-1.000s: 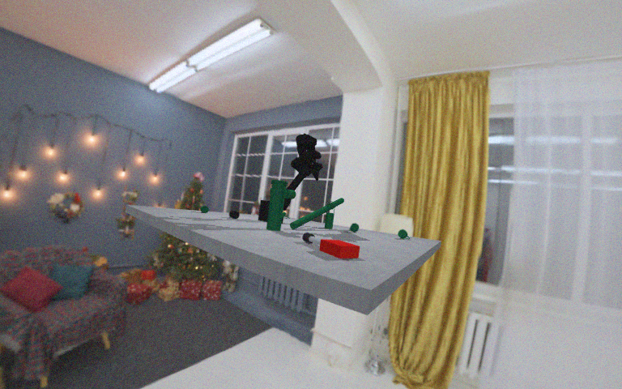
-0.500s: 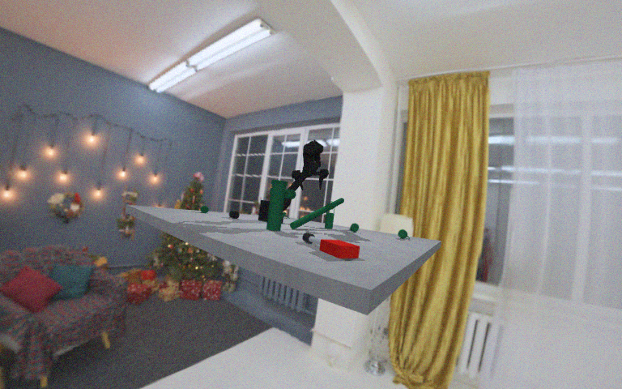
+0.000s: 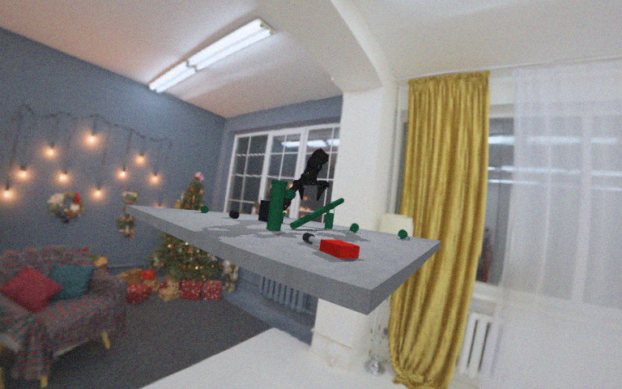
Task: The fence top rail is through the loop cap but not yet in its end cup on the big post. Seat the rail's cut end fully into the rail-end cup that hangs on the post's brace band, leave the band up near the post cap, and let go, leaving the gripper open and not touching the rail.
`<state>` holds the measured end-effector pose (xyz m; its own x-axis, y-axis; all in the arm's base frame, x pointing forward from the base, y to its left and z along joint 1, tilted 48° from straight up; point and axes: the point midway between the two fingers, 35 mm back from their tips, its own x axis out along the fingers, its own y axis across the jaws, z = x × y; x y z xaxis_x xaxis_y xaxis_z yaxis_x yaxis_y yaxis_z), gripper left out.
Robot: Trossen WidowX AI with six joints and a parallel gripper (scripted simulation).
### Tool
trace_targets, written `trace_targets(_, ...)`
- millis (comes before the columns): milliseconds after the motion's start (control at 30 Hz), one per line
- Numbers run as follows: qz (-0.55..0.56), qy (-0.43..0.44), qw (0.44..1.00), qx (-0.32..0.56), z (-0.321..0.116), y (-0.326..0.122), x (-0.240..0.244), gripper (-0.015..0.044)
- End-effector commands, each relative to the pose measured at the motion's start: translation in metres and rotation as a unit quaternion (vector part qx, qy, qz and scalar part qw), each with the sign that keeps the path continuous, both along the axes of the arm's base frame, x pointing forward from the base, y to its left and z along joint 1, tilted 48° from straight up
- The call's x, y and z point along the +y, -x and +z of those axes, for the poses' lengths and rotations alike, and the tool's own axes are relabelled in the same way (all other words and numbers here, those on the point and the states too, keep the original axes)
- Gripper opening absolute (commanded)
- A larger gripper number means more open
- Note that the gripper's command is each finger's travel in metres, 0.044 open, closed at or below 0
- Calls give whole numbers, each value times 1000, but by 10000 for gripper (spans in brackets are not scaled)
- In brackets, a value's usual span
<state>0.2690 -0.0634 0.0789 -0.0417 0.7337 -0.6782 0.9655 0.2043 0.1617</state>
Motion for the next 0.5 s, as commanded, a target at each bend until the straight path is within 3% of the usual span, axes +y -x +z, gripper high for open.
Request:
trace_targets(0,-13,3,999,42,-6,3,5,440)
trace_targets(467,-13,3,999,41,-30,6,31,440)
